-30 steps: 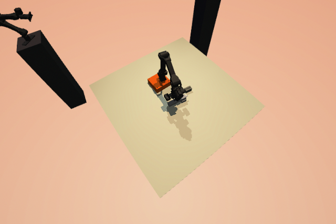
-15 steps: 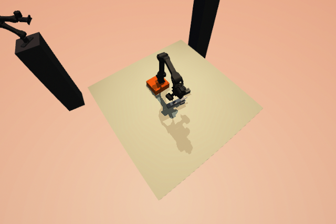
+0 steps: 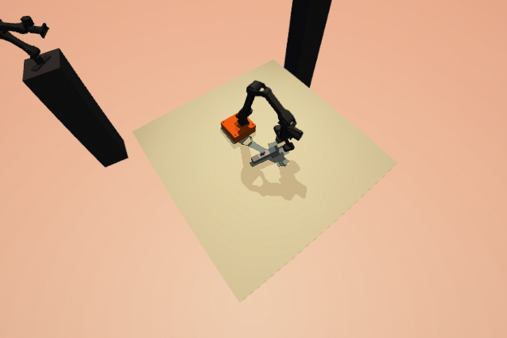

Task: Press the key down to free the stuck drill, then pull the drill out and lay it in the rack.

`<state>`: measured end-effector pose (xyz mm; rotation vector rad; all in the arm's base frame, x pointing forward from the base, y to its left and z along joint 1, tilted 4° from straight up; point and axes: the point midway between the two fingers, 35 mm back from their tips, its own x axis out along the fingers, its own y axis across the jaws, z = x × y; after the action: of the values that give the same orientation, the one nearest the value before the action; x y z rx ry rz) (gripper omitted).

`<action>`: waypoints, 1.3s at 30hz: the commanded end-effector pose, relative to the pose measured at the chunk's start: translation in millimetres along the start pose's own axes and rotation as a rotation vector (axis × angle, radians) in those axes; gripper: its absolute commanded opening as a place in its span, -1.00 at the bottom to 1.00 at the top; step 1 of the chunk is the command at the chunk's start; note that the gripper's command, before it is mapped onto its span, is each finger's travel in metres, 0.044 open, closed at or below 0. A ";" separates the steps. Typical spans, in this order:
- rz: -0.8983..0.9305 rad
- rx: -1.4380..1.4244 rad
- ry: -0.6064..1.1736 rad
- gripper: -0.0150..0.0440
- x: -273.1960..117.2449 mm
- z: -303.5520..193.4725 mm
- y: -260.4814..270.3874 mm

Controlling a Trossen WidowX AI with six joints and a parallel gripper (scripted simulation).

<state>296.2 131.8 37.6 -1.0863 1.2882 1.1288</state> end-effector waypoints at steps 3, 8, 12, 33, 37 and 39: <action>0.009 -0.156 0.001 1.00 11.4 12.2 9.2; 0.009 -0.156 0.001 1.00 11.4 12.2 9.2; 0.009 -0.156 0.001 1.00 11.4 12.2 9.2; 0.009 -0.156 0.002 1.00 37.4 5.7 7.2; 0.009 -0.156 0.002 1.00 43.6 3.9 7.1; 0.009 -0.156 0.002 1.00 46.7 3.0 7.1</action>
<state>290.3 138.2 -2.6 -1.1939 1.2211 1.2443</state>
